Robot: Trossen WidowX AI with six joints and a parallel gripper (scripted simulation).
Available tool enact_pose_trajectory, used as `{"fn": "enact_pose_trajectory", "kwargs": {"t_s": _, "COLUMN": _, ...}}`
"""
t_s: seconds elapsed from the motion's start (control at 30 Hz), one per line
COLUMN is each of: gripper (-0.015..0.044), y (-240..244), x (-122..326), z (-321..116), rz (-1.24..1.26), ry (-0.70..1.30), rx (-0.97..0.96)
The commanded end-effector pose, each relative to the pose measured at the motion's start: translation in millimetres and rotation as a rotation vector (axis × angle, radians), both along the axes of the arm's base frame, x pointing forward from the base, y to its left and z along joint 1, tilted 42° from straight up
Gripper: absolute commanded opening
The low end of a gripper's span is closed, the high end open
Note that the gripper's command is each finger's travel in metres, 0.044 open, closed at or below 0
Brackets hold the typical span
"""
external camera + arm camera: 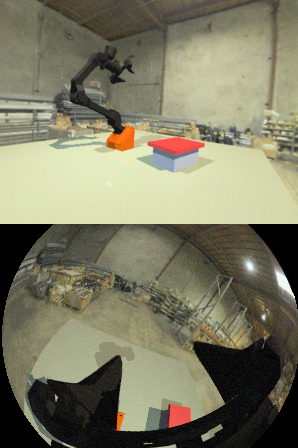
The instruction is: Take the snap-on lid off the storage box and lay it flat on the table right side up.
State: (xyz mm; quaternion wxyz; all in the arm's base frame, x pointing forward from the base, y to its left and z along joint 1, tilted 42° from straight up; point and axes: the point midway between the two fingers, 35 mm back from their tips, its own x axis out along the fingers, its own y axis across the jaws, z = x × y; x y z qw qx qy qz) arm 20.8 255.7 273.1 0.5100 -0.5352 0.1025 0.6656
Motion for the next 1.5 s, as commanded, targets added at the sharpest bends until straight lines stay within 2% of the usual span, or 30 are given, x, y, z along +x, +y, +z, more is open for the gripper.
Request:
{"fn": "enact_pose_trajectory", "kwargs": {"t_s": 0.0, "gripper": 0.0374, "y": 1.0, "x": 2.1, "z": -1.4, "rz": -0.022, "ry": 0.005, "rx": 0.000}}
{"fn": "enact_pose_trajectory", "kwargs": {"t_s": 0.07, "gripper": 0.0321, "y": 8.0, "x": 19.3, "z": -12.3, "rz": -0.194, "ry": 0.042, "rx": 0.005}}
{"fn": "enact_pose_trajectory", "kwargs": {"t_s": 0.17, "gripper": 0.0243, "y": 17.3, "x": 59.4, "z": -37.8, "rz": -0.580, "ry": 0.115, "rx": 0.043}}
{"fn": "enact_pose_trajectory", "kwargs": {"t_s": 0.2, "gripper": 0.0235, "y": 18.3, "x": 72.8, "z": -46.7, "rz": -0.707, "ry": 0.131, "rx": 0.062}}
{"fn": "enact_pose_trajectory", "kwargs": {"t_s": 0.3, "gripper": 0.0235, "y": 15.2, "x": 112.3, "z": -73.0, "rz": -1.079, "ry": 0.172, "rx": 0.147}}
{"fn": "enact_pose_trajectory", "kwargs": {"t_s": 0.4, "gripper": 0.0235, "y": 10.4, "x": 130.6, "z": -85.6, "rz": -1.252, "ry": 0.185, "rx": 0.202}}
{"fn": "enact_pose_trajectory", "kwargs": {"t_s": 0.53, "gripper": 0.0235, "y": -12.5, "x": 176.3, "z": -118.5, "rz": -1.698, "ry": 0.205, "rx": 0.409}}
{"fn": "enact_pose_trajectory", "kwargs": {"t_s": 0.63, "gripper": 0.0235, "y": -30.9, "x": 198.3, "z": -135.6, "rz": -1.926, "ry": 0.203, "rx": 0.564}}
{"fn": "enact_pose_trajectory", "kwargs": {"t_s": 0.7, "gripper": 0.0235, "y": -36.8, "x": 204.1, "z": -140.2, "rz": -1.989, "ry": 0.202, "rx": 0.616}}
{"fn": "enact_pose_trajectory", "kwargs": {"t_s": 0.83, "gripper": 0.0235, "y": -74.8, "x": 231.6, "z": -164.1, "rz": -2.300, "ry": 0.181, "rx": 0.970}}
{"fn": "enact_pose_trajectory", "kwargs": {"t_s": 0.97, "gripper": 0.0235, "y": -108.1, "x": 245.5, "z": -179.5, "rz": -2.466, "ry": 0.152, "rx": 1.302}}
{"fn": "enact_pose_trajectory", "kwargs": {"t_s": 1.03, "gripper": 0.0235, "y": -115.4, "x": 247.6, "z": -182.4, "rz": -2.491, "ry": 0.145, "rx": 1.379}}
{"fn": "enact_pose_trajectory", "kwargs": {"t_s": 1.17, "gripper": 0.0235, "y": -157.9, "x": 253.7, "z": -196.3, "rz": -2.552, "ry": 0.100, "rx": 1.849}}
{"fn": "enact_pose_trajectory", "kwargs": {"t_s": 1.2, "gripper": 0.0235, "y": -163.6, "x": 253.8, "z": -197.8, "rz": -2.549, "ry": 0.094, "rx": 1.915}}
{"fn": "enact_pose_trajectory", "kwargs": {"t_s": 1.47, "gripper": 0.0235, "y": -165.5, "x": 253.8, "z": -198.3, "rz": -2.547, "ry": 0.092, "rx": 1.938}}
